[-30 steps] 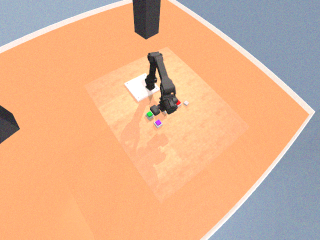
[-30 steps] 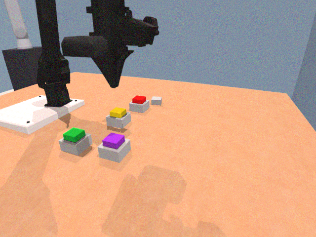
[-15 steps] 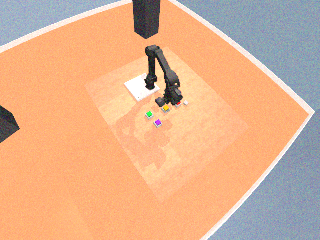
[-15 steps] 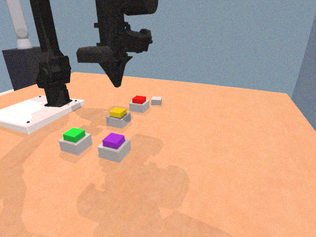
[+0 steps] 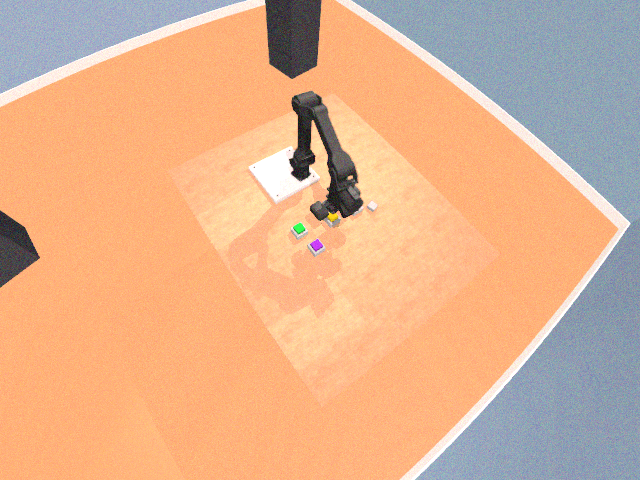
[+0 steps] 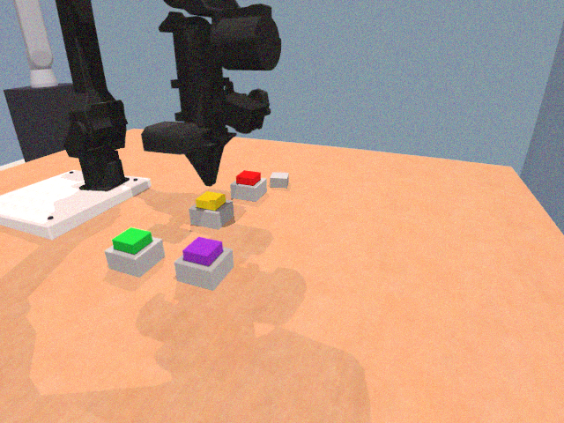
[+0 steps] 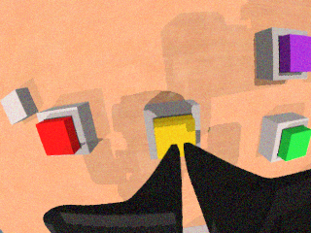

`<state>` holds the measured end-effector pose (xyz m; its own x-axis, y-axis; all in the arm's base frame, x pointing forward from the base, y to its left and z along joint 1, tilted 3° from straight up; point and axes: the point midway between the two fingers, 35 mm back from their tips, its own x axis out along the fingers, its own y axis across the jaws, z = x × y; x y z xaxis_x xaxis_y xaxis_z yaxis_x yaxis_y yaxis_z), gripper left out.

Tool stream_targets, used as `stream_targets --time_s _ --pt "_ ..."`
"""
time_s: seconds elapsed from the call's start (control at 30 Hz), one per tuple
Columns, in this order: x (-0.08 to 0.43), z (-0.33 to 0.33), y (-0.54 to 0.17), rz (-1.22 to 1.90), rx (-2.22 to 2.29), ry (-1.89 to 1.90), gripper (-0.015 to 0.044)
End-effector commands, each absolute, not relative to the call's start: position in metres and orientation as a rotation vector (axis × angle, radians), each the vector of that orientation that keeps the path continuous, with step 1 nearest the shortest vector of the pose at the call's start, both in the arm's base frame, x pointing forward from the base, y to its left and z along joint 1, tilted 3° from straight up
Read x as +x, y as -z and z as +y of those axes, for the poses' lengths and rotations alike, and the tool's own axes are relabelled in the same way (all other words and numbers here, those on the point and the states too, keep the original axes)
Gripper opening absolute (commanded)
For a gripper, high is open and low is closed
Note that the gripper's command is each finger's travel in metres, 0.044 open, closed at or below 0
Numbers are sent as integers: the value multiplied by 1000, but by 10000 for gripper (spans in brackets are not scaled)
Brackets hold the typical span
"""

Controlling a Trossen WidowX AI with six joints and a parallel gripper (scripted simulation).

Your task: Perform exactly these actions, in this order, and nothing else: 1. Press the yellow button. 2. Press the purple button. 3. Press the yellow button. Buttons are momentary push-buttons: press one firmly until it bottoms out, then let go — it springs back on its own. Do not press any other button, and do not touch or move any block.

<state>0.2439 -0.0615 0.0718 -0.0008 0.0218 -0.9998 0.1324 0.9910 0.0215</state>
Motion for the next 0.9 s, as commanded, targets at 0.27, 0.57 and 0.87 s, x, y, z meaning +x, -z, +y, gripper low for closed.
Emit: stream_targets --time_s 0.27,0.57,0.87 --pt "242 -60 -50 1578 130 90 20" --pt "241 -60 -45 1578 130 90 20" --pt "241 -60 -45 1578 130 90 20"
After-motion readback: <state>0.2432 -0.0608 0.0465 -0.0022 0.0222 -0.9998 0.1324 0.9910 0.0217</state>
